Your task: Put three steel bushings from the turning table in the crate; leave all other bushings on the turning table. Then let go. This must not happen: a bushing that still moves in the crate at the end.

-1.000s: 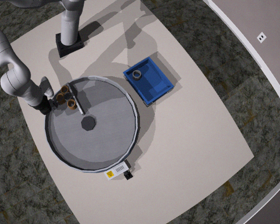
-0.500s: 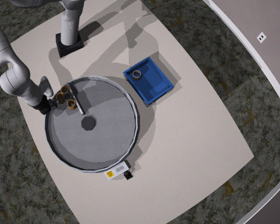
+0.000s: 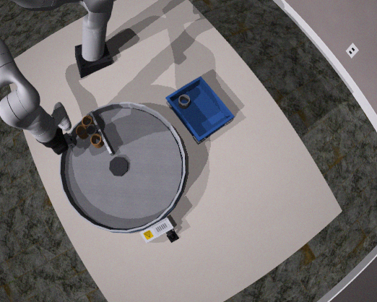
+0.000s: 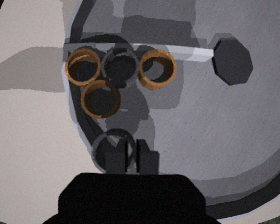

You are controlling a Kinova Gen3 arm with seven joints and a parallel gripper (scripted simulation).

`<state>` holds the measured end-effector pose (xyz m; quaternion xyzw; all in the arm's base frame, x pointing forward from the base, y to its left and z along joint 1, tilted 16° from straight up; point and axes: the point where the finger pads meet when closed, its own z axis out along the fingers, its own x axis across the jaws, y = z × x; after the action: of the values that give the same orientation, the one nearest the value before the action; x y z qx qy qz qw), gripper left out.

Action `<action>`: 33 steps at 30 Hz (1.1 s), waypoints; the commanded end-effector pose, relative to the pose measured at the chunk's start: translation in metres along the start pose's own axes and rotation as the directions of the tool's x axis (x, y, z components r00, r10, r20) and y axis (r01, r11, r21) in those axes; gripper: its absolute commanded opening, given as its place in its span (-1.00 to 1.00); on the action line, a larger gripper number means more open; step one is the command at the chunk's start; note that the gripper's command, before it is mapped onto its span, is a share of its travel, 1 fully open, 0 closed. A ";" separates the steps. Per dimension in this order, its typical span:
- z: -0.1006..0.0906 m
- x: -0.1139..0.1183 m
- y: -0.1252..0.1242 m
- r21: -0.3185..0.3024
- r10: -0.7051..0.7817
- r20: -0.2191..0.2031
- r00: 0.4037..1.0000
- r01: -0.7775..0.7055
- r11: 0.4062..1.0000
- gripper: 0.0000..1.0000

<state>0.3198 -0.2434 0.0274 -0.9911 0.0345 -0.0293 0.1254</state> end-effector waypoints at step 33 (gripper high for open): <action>-0.013 -0.003 -0.004 0.014 -0.002 0.011 1.000 0.002 1.000 -1.00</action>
<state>0.3172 -0.2426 0.0372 -0.9905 0.0345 -0.0247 0.1308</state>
